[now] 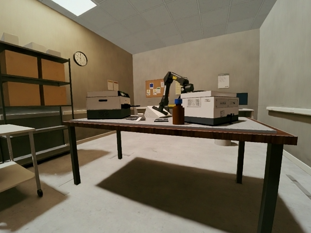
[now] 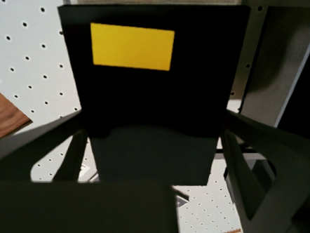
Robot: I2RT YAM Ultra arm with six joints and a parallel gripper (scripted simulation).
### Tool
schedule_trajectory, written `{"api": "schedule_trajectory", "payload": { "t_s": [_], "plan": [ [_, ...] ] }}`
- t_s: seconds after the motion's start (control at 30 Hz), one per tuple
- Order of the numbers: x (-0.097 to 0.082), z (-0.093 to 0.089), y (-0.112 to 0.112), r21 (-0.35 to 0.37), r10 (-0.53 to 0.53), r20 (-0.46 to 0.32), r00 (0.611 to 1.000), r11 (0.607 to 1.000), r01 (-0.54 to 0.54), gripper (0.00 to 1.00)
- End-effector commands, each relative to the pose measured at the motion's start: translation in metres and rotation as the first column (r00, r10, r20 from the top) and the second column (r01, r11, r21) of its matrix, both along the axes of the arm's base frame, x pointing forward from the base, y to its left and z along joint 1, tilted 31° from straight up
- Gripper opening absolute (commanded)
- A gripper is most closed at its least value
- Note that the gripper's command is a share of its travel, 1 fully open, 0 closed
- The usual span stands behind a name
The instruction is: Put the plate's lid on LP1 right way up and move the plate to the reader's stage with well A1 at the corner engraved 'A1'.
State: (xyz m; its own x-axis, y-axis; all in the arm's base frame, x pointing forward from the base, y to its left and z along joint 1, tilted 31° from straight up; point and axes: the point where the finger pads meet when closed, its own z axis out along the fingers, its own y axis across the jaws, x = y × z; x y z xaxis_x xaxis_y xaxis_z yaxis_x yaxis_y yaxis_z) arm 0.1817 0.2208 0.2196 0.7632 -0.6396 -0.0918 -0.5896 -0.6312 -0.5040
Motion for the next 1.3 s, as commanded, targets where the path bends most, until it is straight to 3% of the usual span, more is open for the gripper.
{"api": "schedule_trajectory", "payload": {
  "t_s": [0.0, 1.07, 1.27],
  "plan": [
    [-0.0023, 0.0221, -0.002, 0.046, 0.009, 0.03, 1.0, 0.999, -0.011, 0.85],
    [-0.0048, 0.0239, -0.0063, 0.023, 0.01, 0.005, 1.0, 1.0, -0.01, 0.85],
    [-0.0065, 0.0312, -0.0062, 0.043, 0.014, 0.024, 1.0, 0.999, -0.015, 0.85]
  ]
}}
